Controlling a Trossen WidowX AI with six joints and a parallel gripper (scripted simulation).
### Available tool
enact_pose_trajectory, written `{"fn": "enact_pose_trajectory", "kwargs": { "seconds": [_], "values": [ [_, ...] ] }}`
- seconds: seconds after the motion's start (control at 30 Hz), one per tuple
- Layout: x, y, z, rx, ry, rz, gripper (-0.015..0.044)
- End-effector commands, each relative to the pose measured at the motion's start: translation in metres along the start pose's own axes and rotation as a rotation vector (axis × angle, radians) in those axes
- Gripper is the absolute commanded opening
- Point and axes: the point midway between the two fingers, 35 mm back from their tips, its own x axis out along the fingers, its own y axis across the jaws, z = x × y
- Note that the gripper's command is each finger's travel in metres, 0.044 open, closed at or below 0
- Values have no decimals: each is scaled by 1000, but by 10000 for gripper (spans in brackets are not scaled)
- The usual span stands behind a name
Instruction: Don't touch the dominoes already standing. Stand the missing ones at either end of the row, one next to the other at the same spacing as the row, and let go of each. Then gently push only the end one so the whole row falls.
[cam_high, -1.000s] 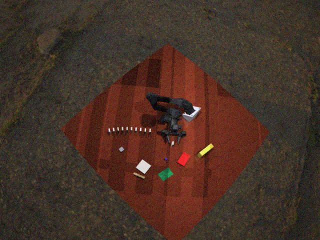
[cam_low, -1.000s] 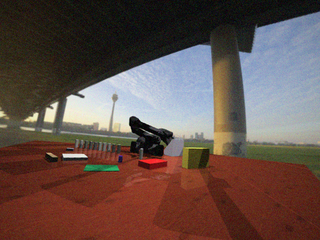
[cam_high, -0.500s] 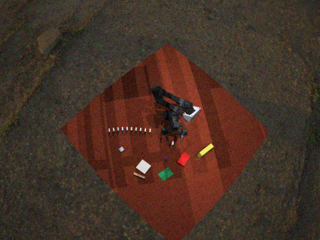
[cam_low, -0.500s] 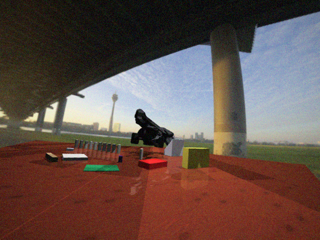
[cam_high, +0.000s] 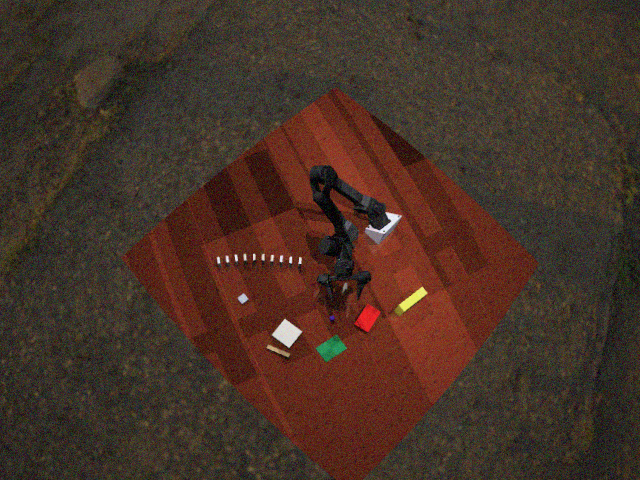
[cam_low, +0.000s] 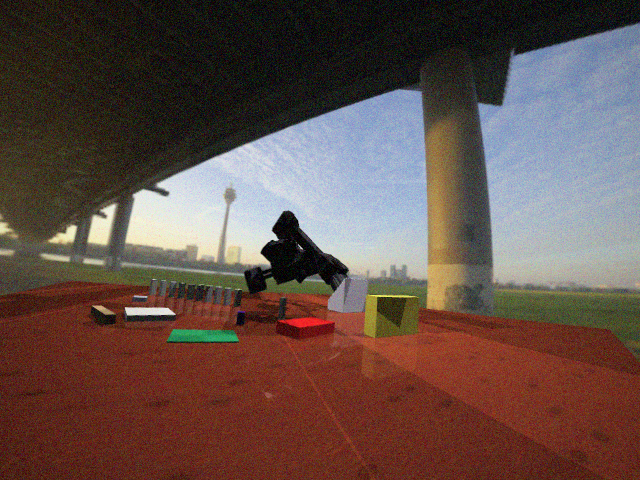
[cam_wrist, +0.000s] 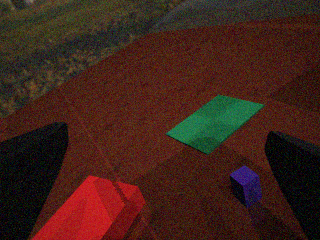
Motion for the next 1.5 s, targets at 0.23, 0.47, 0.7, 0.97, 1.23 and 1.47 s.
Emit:
{"fn": "enact_pose_trajectory", "kwargs": {
  "seconds": [0.23, 0.47, 0.7, 0.97, 1.23, 1.47],
  "values": [
    [71, 33, 21, 816, 474, -165, 440],
    [56, 38, 10, 1072, 681, -525, 440],
    [26, 38, 4, 1121, 791, -804, 440],
    [-15, 30, 15, 1097, 806, -1141, 440],
    [-43, 24, 23, 1019, 828, -1292, 440],
    [-44, 24, 23, 1019, 828, -1292, 440]
  ]
}}
